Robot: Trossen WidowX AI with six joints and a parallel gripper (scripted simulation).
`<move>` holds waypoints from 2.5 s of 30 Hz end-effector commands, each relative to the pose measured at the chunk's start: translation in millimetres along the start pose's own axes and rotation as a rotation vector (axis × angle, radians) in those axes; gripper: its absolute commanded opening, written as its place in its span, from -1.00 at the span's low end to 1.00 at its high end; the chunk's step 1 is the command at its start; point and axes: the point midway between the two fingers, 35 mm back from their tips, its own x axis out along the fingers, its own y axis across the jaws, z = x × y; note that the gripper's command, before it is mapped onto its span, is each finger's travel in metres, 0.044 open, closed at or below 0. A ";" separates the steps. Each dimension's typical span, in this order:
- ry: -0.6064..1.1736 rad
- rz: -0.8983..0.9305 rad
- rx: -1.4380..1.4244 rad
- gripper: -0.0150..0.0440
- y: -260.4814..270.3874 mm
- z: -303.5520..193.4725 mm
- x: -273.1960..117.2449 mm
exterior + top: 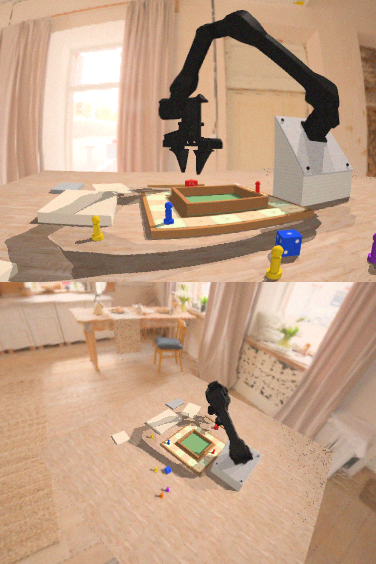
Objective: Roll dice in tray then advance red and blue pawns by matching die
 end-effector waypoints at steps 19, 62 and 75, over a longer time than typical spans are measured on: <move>-0.001 0.013 0.011 0.44 3.2 -1.2 35.3; 0.003 0.008 0.012 -0.49 -3.8 -8.0 -86.5; 0.008 -0.005 0.333 -0.49 16.9 21.9 -85.3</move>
